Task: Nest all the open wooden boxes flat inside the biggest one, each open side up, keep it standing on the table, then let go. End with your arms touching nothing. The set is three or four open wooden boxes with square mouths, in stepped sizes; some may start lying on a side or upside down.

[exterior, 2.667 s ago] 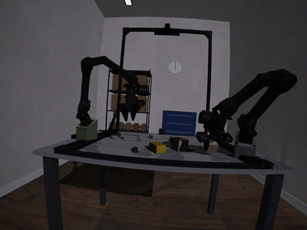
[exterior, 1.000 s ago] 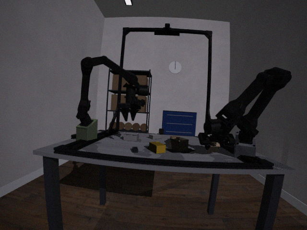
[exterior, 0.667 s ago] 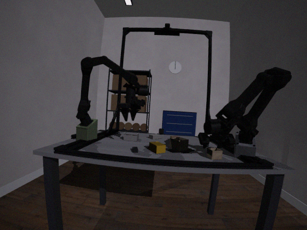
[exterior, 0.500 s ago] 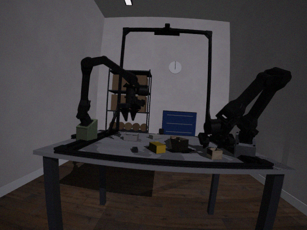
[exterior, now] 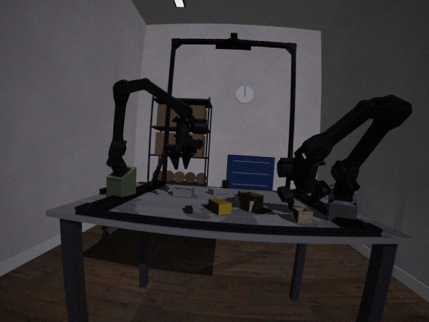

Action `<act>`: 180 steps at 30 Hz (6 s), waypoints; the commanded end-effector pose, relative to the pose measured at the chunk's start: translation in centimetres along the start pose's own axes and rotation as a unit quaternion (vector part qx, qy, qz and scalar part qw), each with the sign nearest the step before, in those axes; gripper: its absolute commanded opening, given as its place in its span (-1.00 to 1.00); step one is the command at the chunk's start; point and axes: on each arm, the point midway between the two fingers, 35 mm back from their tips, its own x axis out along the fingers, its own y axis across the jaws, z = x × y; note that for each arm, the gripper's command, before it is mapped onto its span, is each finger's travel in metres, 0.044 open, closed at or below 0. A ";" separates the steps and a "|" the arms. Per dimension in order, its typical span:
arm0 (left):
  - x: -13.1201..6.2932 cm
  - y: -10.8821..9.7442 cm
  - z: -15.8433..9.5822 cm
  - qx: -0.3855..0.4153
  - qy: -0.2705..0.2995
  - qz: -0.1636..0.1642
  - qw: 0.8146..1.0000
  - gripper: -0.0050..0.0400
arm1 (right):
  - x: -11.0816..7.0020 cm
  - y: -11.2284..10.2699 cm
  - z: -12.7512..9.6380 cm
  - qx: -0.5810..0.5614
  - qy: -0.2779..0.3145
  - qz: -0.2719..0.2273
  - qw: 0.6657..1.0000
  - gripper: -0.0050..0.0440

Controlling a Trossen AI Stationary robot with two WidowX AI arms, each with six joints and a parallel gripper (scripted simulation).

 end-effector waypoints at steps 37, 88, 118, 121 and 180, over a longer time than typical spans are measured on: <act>-4.7 0.9 0.1 -0.011 0.246 0.068 0.967 1.00 | 0.0 0.0 0.0 0.001 0.000 -0.002 1.000 0.84; -5.0 -0.2 -0.9 -0.601 0.137 0.223 0.755 1.00 | 0.0 0.0 0.0 0.000 0.000 0.000 1.000 0.84; -2.6 0.1 -2.3 -0.678 0.109 0.238 0.686 1.00 | 0.0 0.0 0.0 0.000 0.000 0.000 1.000 0.84; -2.2 0.2 -2.5 -0.678 0.109 0.238 0.686 1.00 | 0.0 0.0 0.0 0.000 0.000 0.000 1.000 0.84; -5.7 -0.5 -0.6 -0.679 0.110 0.237 0.686 -0.78 | 0.0 0.0 0.0 0.000 0.000 0.000 1.000 0.84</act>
